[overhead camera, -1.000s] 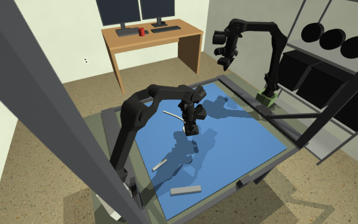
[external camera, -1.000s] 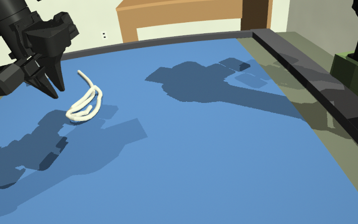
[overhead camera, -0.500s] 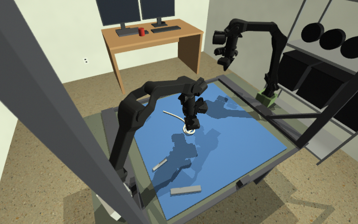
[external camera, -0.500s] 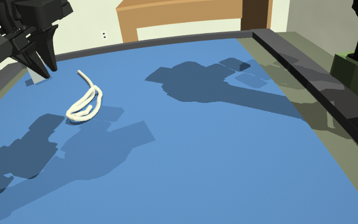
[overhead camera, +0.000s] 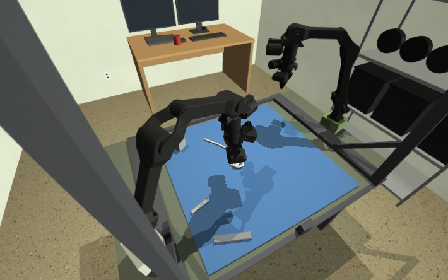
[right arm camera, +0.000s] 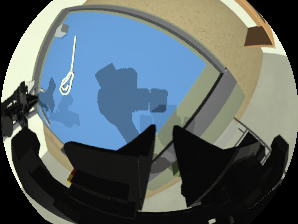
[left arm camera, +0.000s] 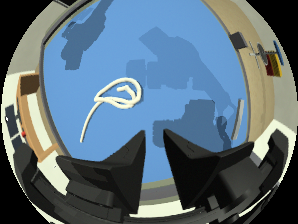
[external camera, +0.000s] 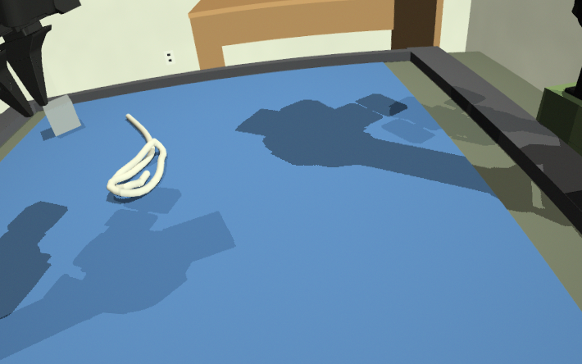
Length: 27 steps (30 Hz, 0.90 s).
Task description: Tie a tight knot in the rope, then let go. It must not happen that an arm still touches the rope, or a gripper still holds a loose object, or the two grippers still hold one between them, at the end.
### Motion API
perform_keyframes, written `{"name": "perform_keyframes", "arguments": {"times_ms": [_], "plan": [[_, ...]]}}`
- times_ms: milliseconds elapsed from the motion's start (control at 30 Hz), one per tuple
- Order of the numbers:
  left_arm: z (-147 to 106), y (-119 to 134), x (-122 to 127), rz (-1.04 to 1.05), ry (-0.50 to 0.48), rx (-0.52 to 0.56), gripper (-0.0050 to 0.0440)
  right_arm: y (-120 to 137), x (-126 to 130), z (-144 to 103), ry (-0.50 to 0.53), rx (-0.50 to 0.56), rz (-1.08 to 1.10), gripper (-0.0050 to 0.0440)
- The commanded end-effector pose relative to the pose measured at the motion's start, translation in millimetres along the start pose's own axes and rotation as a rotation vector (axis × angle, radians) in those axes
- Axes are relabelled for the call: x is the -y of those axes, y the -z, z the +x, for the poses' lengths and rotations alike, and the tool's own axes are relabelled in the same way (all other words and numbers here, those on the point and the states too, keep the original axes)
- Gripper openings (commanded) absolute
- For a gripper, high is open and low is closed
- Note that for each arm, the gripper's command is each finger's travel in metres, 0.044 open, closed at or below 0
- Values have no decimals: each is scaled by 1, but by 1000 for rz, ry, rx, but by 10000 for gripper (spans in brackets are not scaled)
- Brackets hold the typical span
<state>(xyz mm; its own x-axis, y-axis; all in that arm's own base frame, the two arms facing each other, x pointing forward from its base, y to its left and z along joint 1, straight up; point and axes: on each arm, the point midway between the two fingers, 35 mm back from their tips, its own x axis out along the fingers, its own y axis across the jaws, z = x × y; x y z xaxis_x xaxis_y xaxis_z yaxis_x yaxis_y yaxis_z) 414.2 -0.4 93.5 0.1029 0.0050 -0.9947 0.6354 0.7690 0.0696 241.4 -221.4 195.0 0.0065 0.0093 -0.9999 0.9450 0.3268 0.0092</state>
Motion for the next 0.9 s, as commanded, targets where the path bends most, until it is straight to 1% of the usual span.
{"name": "perform_keyframes", "arguments": {"times_ms": [0, 100, 167, 333, 600, 700, 767, 833, 867], "plan": [[-40, 24, 33, 5, 17, -9, 85, 1, 1, -8, -9, 22, -2, 85], [-54, 46, 57, 7, 43, -43, 85, 1, 1, -8, -9, 22, -2, 85], [-59, 55, 66, 8, 53, -55, 85, 1, 1, -8, -9, 22, -2, 85], [-61, 58, 69, 8, 57, -60, 85, 1, 1, -8, -9, 22, -2, 85], [-60, 58, 67, 13, 56, -58, 85, 1, 1, -8, -9, 22, -2, 85], [-58, 59, 57, 37, 51, -48, 85, 1, 1, -8, -9, 22, -2, 85], [-56, 62, 44, 70, 44, -37, 85, 1, 1, -8, -9, 22, -2, 85], [-56, 62, 44, 70, 44, -37, 85, 1, 1, -8, -9, 22, -2, 85], [-54, 64, 36, 91, 39, -29, 85, 1, 1, -8, -9, 22, -2, 85]]}}
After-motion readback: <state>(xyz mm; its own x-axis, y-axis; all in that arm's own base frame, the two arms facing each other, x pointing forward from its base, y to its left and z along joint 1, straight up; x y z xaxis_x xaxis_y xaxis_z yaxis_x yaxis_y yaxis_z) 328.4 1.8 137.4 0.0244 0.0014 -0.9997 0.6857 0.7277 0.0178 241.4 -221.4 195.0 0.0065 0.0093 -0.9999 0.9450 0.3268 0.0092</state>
